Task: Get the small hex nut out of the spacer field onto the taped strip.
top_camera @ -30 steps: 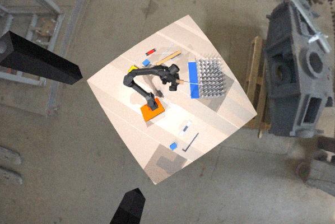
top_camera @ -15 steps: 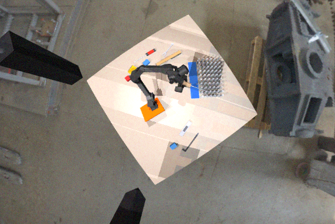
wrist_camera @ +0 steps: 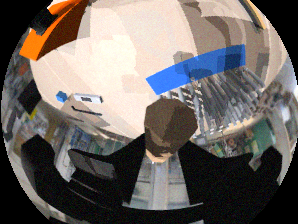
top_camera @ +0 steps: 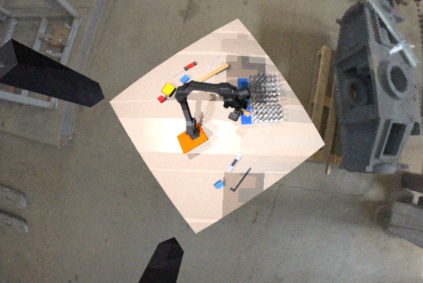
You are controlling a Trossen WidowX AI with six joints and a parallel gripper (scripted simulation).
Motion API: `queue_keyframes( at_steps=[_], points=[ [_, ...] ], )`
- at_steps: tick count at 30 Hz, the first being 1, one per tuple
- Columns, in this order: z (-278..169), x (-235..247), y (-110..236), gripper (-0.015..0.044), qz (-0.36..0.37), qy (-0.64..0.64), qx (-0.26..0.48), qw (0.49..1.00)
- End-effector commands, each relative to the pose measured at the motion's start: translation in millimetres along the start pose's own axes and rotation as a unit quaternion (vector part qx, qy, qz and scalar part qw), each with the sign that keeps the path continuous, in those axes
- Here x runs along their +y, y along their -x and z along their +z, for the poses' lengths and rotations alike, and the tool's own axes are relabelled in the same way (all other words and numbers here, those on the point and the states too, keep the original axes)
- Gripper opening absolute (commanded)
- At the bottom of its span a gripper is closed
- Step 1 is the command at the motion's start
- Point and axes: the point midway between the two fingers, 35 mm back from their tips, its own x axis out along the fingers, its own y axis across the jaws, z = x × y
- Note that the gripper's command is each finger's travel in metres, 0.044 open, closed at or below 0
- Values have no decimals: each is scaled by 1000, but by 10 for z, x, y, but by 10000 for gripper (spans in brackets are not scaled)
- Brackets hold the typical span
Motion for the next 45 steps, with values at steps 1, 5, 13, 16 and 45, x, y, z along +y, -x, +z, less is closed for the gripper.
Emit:
queue_keyframes(
  at_steps=[1,5,13,16,45],
  points=[
    [-204,45,-83,0,16,-26,5,1000],
    [-369,93,-177,0,30,-47,5,998],
    [-688,225,-382,0,57,-87,6,995],
    [-802,286,-465,0,68,-102,6,992],
    [-1673,1198,-1390,0,164,-241,3,957]
  ],
)
